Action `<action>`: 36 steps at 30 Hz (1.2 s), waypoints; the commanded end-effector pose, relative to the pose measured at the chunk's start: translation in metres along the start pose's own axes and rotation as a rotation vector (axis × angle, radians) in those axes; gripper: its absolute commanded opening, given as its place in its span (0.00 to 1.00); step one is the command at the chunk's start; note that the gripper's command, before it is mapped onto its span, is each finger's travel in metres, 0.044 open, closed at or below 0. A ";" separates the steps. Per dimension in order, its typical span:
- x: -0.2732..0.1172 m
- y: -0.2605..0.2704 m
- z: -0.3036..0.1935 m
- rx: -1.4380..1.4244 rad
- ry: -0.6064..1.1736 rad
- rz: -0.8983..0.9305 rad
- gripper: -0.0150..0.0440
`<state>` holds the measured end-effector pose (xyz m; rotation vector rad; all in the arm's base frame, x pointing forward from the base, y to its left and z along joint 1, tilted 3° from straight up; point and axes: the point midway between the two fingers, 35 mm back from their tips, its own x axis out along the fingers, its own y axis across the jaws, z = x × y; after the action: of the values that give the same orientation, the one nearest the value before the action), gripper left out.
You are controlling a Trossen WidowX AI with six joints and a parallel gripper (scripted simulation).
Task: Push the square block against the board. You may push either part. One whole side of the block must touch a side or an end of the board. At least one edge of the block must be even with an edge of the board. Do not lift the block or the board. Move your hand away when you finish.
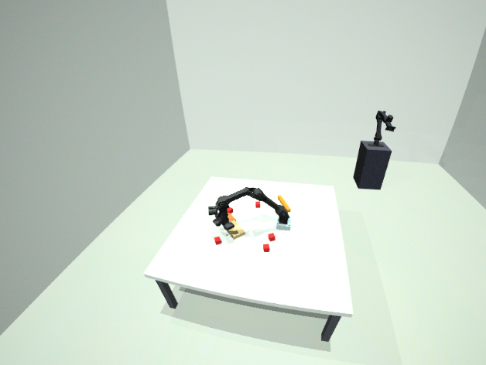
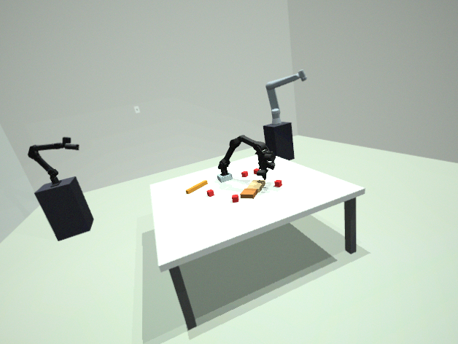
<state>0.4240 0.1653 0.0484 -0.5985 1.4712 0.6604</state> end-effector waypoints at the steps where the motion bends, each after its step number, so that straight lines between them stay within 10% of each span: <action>1: 0.002 -0.007 0.001 0.071 0.008 -0.002 0.25; 9: 0.057 -0.007 0.001 0.071 0.008 -0.002 0.25; 36: 0.057 -0.006 -0.028 0.071 0.010 -0.002 0.25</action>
<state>0.4128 0.1475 -0.0092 -0.5419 1.4921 0.6013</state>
